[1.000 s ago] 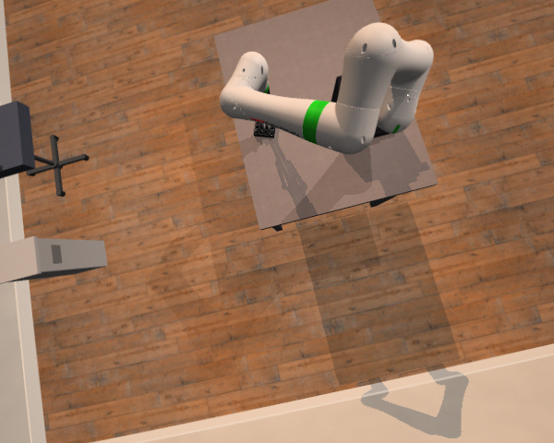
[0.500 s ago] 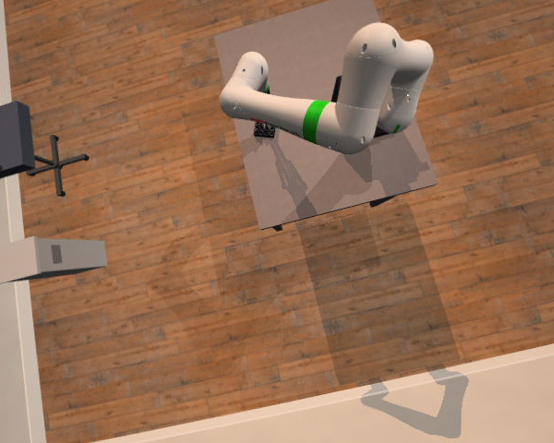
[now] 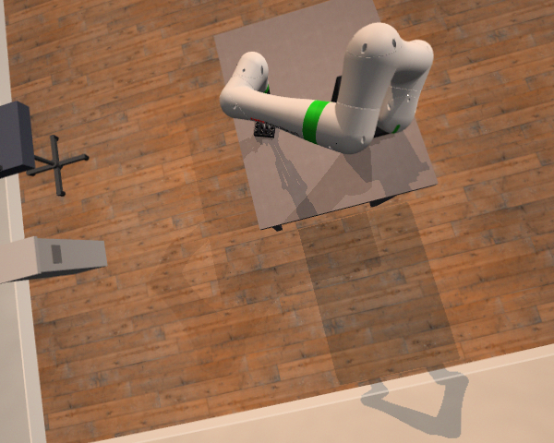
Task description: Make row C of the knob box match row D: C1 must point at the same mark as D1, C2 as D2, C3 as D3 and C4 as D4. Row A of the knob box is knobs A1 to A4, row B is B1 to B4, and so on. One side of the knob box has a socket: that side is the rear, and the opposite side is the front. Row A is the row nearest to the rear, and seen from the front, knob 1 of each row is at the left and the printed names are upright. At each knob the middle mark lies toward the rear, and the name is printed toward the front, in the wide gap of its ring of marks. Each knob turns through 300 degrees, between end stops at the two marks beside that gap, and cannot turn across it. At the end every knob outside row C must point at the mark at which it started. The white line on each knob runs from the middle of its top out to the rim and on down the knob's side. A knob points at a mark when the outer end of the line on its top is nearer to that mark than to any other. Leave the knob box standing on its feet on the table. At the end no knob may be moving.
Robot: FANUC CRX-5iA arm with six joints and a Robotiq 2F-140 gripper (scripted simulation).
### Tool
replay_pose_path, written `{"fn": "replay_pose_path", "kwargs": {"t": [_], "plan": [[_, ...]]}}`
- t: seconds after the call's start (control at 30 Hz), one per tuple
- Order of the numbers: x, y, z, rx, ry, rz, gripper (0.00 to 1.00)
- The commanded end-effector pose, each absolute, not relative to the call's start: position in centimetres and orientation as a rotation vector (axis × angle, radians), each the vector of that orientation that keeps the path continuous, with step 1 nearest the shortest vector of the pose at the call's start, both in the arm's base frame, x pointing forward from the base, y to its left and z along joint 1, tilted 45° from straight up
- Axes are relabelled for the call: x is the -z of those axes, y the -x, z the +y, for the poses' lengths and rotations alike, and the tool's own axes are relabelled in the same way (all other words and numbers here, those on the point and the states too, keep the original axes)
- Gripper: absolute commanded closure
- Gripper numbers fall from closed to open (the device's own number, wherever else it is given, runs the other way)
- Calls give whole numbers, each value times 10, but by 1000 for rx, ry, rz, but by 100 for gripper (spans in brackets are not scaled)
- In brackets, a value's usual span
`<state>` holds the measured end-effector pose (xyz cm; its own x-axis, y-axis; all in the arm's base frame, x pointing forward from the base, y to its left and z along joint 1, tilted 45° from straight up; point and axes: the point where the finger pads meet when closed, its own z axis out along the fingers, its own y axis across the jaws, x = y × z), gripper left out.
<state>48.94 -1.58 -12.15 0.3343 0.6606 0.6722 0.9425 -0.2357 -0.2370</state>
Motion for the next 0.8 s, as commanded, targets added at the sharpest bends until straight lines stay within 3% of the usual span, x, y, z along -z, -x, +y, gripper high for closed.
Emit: {"fn": "replay_pose_path", "kwargs": {"t": [0.0,0.77], "plan": [[121,-489,-16,589,1986,-1401,88],[124,-489,-13,589,1986,-1401,88]]}}
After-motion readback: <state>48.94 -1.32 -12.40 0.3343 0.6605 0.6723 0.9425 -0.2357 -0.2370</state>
